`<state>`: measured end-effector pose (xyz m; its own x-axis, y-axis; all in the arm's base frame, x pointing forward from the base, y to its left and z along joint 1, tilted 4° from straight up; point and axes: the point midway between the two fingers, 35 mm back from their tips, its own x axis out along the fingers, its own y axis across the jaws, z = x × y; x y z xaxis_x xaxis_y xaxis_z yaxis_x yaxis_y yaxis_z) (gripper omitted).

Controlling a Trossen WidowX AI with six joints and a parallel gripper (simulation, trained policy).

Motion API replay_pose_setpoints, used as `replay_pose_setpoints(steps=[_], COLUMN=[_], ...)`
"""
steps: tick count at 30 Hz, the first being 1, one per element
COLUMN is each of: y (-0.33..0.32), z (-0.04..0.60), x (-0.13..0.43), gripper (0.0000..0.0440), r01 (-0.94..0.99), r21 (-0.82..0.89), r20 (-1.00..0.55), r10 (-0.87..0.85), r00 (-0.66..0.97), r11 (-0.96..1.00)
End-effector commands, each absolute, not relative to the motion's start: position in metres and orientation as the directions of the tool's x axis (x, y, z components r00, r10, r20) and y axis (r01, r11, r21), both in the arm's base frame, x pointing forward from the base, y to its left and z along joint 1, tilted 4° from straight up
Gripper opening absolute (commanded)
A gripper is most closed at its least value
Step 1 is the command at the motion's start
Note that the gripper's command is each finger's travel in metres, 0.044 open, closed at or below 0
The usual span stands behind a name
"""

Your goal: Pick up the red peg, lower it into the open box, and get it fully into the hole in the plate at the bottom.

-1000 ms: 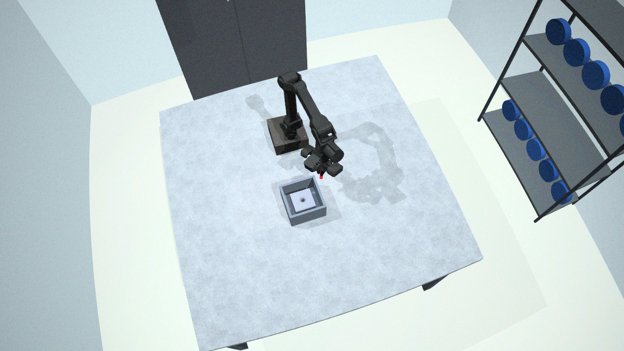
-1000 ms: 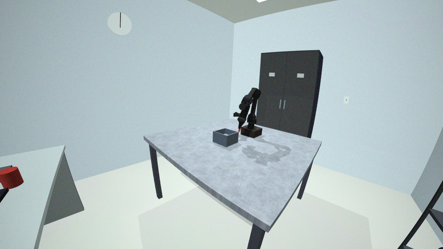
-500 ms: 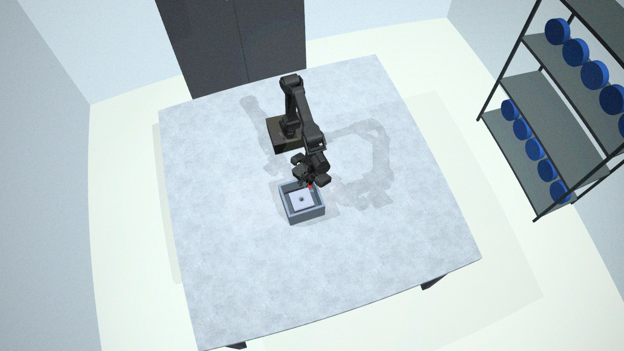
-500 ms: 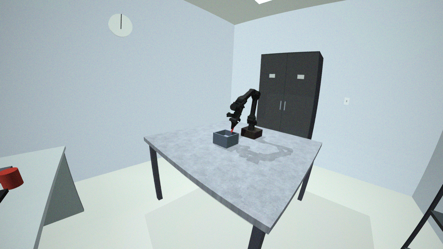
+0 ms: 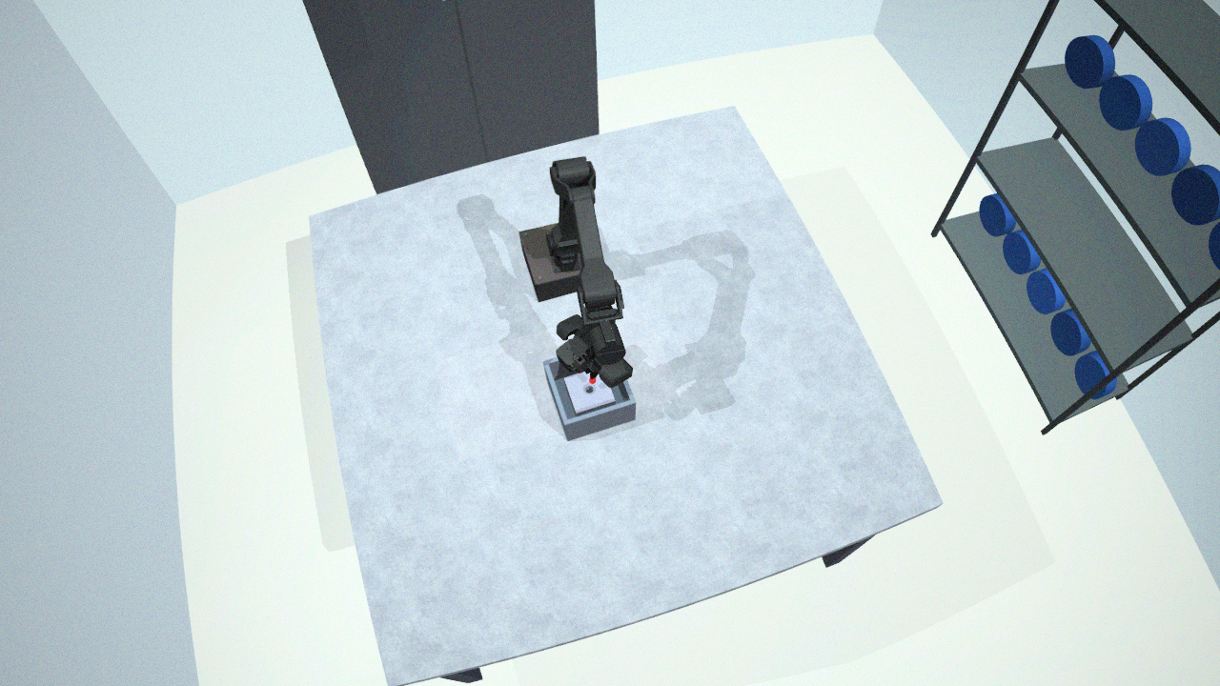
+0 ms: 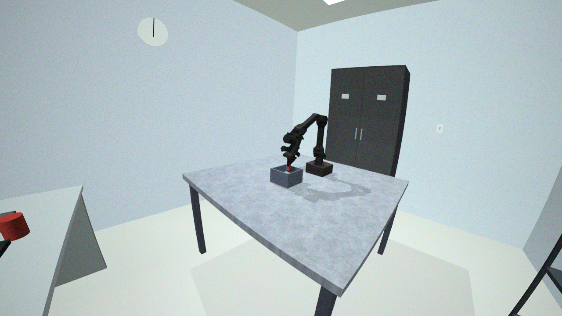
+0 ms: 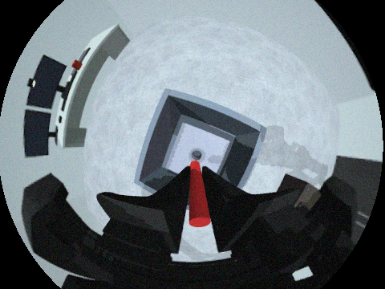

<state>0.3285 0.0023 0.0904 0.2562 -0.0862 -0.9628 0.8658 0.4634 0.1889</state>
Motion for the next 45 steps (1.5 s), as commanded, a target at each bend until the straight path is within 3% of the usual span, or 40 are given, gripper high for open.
replay_pose_setpoints(steps=[1,5,10,17,29,45], y=[-0.001,-0.004,-0.008,-0.015,-0.037,-0.067], z=[0.083,0.069,0.056,0.054,0.061,0.078], x=[0.335,0.337,0.340,0.351,0.386,0.417], gripper=[0.0013,0.0030,0.0146,0.0161,0.0440,0.0440], r01=[0.867,0.869,0.862,0.864,0.855,0.853], r21=[0.184,0.159,0.124,0.112,0.146,0.223], r20=[-0.966,-0.973,-0.979,-0.981,-0.969,-0.932], r10=[-0.078,-0.078,-0.083,-0.087,-0.104,-0.154], r00=[0.247,0.219,0.188,0.176,0.226,0.329], r11=[0.463,0.470,0.491,0.491,0.498,0.473])
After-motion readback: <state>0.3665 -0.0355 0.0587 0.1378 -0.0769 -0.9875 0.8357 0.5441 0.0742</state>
